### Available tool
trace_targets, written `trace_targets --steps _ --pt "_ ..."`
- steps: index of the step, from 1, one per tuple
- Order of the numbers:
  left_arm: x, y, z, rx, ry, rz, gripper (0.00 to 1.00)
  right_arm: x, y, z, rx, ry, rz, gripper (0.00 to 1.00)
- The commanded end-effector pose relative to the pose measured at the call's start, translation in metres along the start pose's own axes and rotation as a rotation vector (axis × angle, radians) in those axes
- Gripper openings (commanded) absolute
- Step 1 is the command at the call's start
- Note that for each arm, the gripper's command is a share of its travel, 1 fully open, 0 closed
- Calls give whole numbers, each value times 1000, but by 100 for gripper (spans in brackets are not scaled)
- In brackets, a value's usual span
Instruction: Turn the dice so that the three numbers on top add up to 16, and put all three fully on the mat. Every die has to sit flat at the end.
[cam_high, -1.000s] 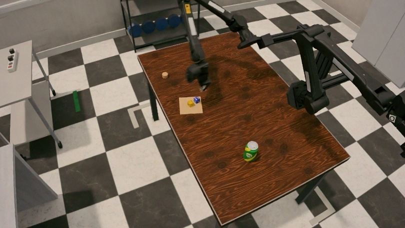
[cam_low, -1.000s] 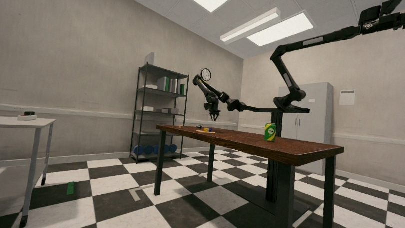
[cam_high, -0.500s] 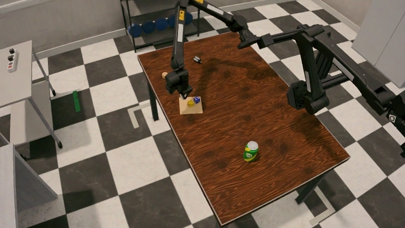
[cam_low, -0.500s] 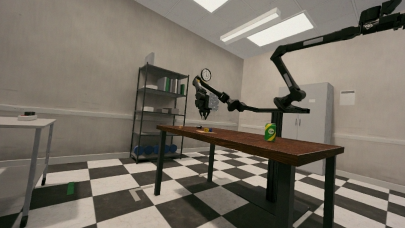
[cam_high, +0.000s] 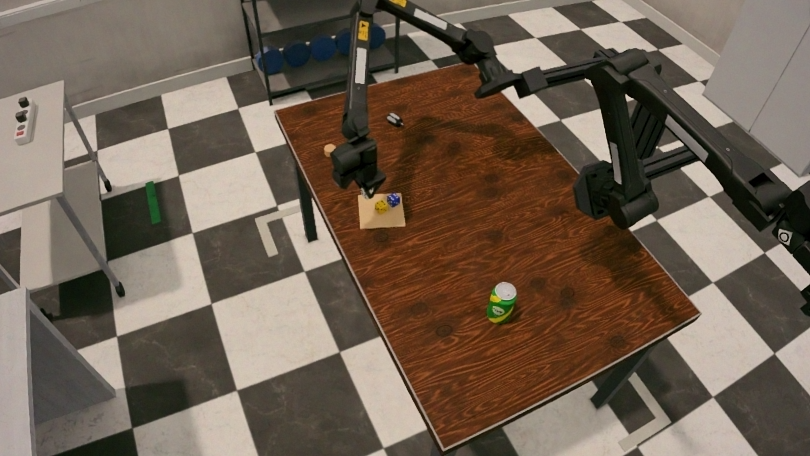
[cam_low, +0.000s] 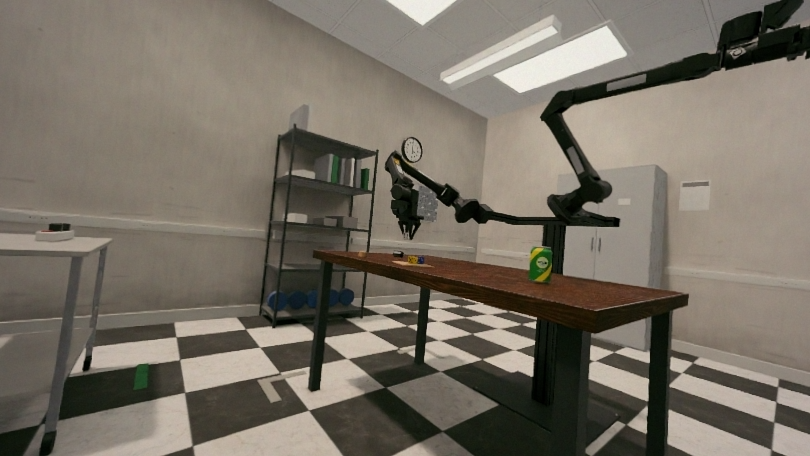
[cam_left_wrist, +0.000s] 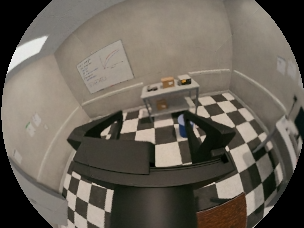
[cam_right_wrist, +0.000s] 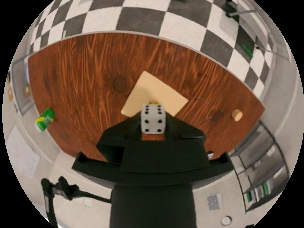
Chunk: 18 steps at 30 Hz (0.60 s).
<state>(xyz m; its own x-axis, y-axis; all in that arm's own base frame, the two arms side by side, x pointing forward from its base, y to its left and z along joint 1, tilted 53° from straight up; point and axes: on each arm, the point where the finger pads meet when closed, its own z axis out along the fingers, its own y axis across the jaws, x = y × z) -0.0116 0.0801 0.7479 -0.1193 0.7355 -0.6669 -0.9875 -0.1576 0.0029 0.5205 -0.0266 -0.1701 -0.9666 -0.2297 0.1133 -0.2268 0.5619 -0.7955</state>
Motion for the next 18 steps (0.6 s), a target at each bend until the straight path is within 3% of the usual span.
trace_targets --steps 1,7,18 --pt "-37 1 -3 -6 -68 3 100 4 3 12 -2 12 -9 26" --pt "-37 1 -3 -6 -68 3 100 3 2 22 -1 13 -6 26" --pt "-37 1 -3 -6 -68 3 100 -3 -1 70 0 5 6 26"
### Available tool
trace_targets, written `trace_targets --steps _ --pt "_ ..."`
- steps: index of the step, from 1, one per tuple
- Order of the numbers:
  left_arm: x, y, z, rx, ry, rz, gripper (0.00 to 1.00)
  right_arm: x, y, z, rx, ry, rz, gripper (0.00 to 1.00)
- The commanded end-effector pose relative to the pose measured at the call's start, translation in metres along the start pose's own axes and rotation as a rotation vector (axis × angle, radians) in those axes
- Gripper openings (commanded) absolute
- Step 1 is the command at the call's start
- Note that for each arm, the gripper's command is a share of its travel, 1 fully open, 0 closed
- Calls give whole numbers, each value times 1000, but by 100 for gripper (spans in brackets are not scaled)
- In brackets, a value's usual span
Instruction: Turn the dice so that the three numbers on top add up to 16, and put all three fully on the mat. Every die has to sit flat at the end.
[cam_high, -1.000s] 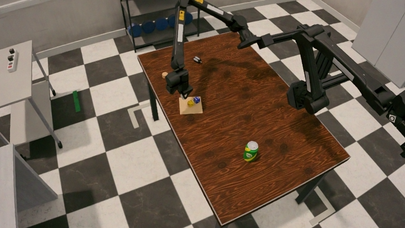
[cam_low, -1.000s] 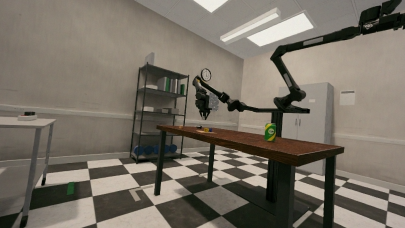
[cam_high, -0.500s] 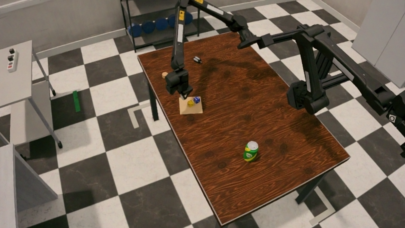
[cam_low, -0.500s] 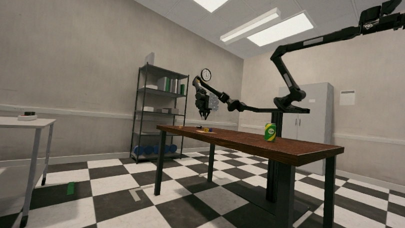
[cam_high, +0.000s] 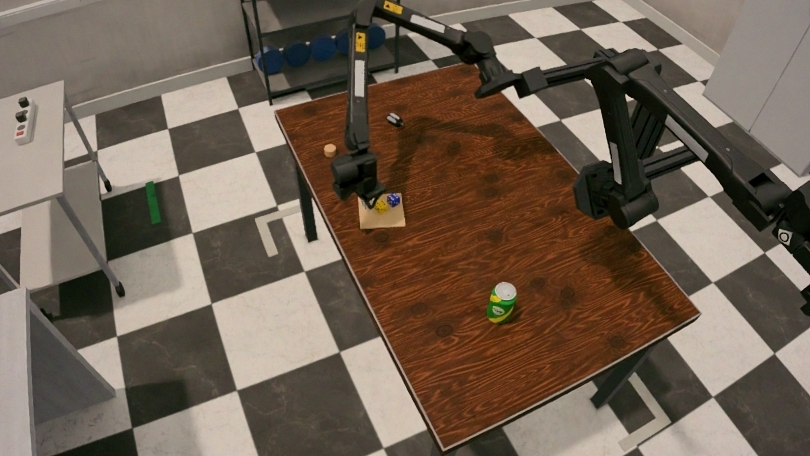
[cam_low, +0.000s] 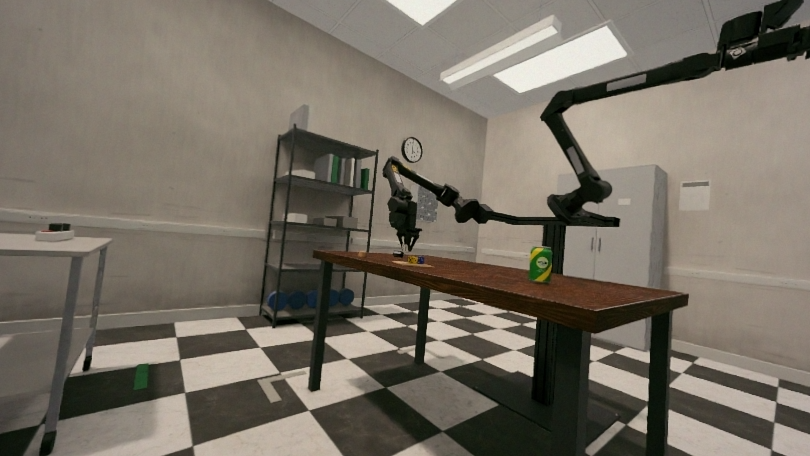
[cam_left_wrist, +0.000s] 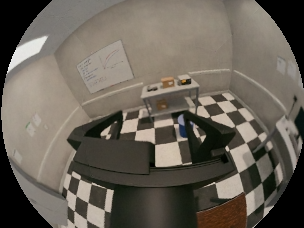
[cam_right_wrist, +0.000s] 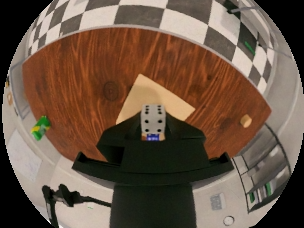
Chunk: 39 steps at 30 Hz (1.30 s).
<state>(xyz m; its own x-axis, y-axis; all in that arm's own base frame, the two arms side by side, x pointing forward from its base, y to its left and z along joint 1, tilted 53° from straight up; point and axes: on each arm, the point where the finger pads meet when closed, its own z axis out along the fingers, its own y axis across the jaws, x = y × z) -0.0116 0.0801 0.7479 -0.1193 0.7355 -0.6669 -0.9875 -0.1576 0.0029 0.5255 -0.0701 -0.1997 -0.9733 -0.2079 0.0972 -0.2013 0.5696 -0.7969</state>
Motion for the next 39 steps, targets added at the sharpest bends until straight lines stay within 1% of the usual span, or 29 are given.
trace_targets --steps 1,3,5,6,7,9,13,14,15,16,20,39 --pt "-37 1 -3 -6 -68 3 100 -8 0 21 3 -6 -16 26" --pt "-37 1 -3 -6 -68 3 100 -6 1 30 2 -5 -18 26" --pt "-37 1 -3 -6 -68 3 100 -6 1 30 2 -5 -18 26" --pt "-37 1 -3 -6 -68 3 100 -12 15 16 6 -38 -49 26" --pt "-37 1 -3 -6 -68 3 100 -16 14 19 6 -42 -44 26" --pt "-37 1 -3 -6 -68 3 100 -6 1 44 1 -5 -18 26" --pt "-37 1 -3 -6 -68 3 100 -5 1 51 1 -4 -20 26" --pt "-37 1 -3 -6 -68 3 100 -6 2 50 1 -6 -22 26" --pt "-37 1 -3 -6 -68 3 100 -12 9 37 5 -30 -38 26" --pt "-37 1 -3 -6 -68 3 100 -15 12 31 6 -42 -44 26" --pt "-37 1 -3 -6 -68 3 100 -12 8 35 5 -30 -42 26" --pt "-37 1 -3 -6 -68 3 100 -12 8 37 5 -29 -35 26"
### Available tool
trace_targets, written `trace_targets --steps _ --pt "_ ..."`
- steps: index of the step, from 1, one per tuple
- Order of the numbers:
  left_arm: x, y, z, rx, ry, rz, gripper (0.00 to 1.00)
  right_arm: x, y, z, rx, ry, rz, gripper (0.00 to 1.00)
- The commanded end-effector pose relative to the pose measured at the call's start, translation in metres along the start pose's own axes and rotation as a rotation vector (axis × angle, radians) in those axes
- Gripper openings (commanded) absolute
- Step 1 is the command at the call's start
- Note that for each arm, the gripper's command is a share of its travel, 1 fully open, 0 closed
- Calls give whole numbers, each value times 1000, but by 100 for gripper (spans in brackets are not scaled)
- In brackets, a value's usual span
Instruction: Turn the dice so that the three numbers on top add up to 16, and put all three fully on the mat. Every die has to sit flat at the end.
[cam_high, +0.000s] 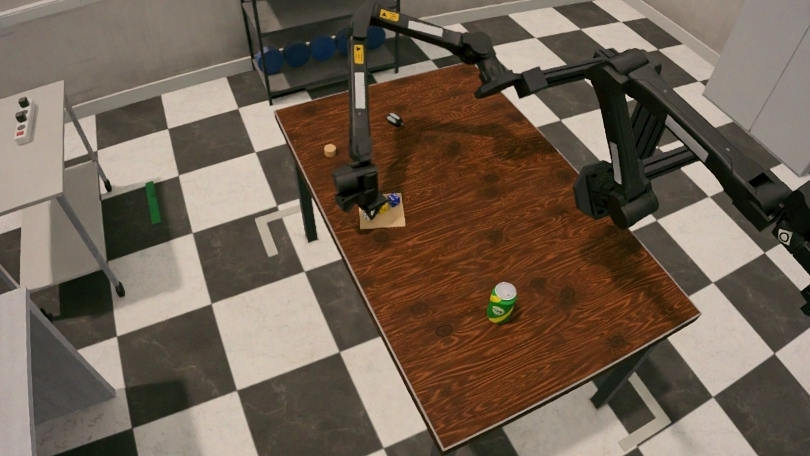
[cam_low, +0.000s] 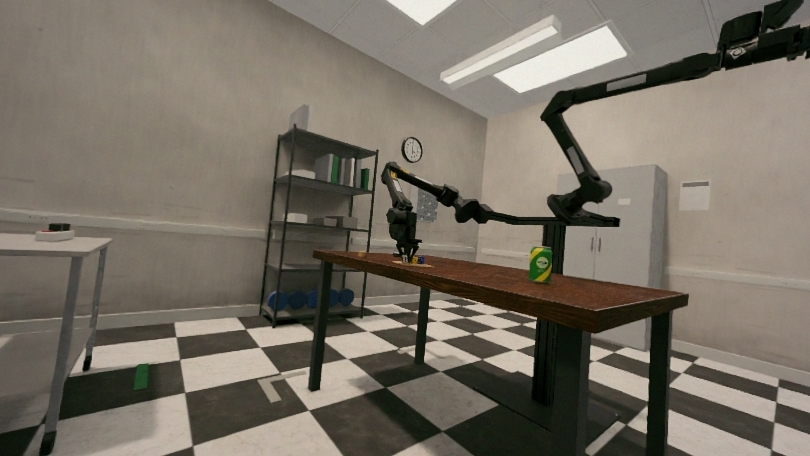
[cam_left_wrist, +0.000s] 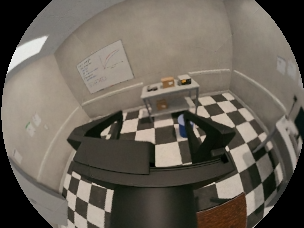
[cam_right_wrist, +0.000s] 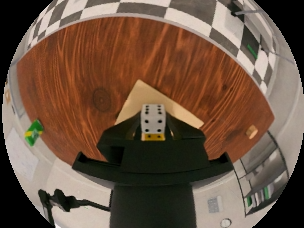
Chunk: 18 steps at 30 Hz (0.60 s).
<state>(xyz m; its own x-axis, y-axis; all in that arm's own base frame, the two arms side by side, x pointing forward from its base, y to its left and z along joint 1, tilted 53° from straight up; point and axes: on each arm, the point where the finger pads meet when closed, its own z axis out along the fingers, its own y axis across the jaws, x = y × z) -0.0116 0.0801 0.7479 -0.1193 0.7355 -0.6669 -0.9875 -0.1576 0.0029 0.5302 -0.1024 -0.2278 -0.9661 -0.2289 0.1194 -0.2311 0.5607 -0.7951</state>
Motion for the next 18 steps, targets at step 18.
trace_targets --steps 18 --pt "-37 1 -3 -6 -68 3 100 -8 1 5 0 -11 7 26"
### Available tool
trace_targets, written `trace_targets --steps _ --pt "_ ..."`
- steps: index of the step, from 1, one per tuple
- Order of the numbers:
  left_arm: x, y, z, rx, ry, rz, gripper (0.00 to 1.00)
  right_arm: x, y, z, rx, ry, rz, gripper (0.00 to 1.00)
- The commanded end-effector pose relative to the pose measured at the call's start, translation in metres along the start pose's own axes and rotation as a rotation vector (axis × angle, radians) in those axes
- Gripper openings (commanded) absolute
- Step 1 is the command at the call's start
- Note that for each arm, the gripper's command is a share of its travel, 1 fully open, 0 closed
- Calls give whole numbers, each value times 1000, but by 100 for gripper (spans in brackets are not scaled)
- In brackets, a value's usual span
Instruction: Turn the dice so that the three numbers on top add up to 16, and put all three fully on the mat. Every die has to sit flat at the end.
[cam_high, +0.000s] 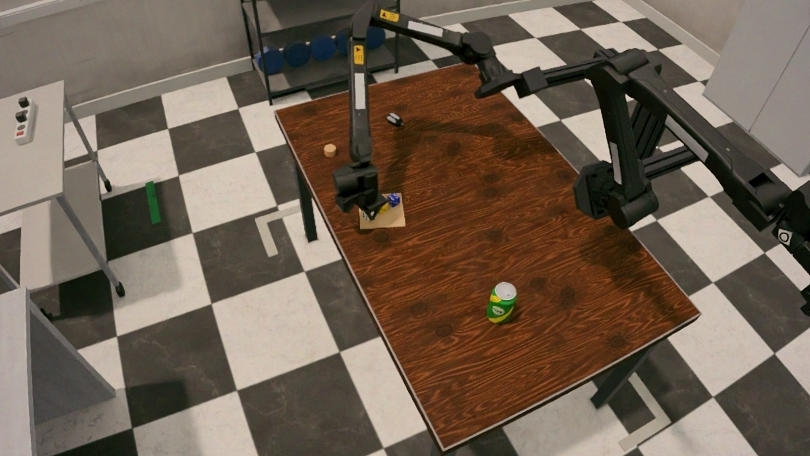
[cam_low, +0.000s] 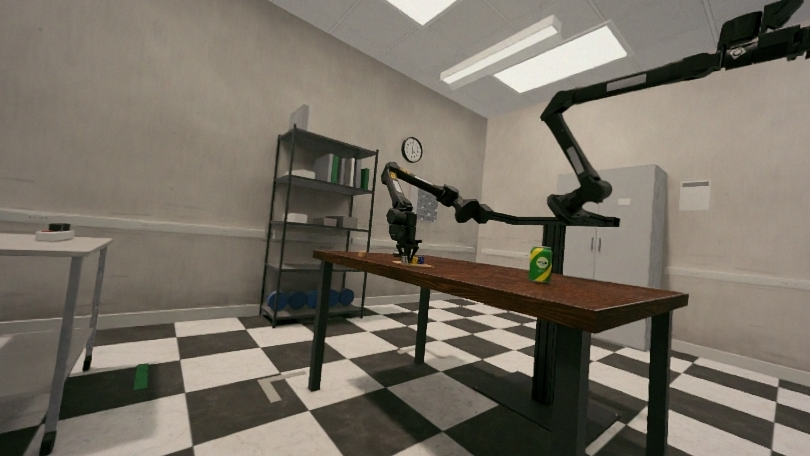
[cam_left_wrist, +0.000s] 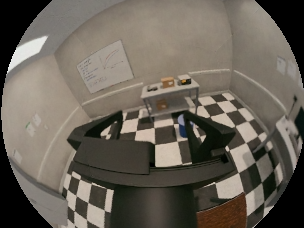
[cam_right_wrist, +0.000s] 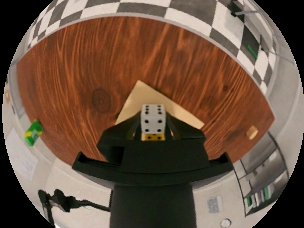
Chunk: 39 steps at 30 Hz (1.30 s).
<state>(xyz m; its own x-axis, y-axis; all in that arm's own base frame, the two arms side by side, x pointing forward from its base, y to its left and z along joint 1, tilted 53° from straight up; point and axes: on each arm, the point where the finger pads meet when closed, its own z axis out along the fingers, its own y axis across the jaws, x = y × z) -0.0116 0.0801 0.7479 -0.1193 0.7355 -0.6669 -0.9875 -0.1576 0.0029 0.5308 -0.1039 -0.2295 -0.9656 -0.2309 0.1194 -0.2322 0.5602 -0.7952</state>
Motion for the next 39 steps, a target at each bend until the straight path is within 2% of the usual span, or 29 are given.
trace_targets --steps 1,39 --pt "-37 1 -3 -6 -68 3 100 -7 1 3 0 -9 8 26" --pt "-37 1 -3 -6 -68 3 100 -6 0 6 -1 -4 10 26"
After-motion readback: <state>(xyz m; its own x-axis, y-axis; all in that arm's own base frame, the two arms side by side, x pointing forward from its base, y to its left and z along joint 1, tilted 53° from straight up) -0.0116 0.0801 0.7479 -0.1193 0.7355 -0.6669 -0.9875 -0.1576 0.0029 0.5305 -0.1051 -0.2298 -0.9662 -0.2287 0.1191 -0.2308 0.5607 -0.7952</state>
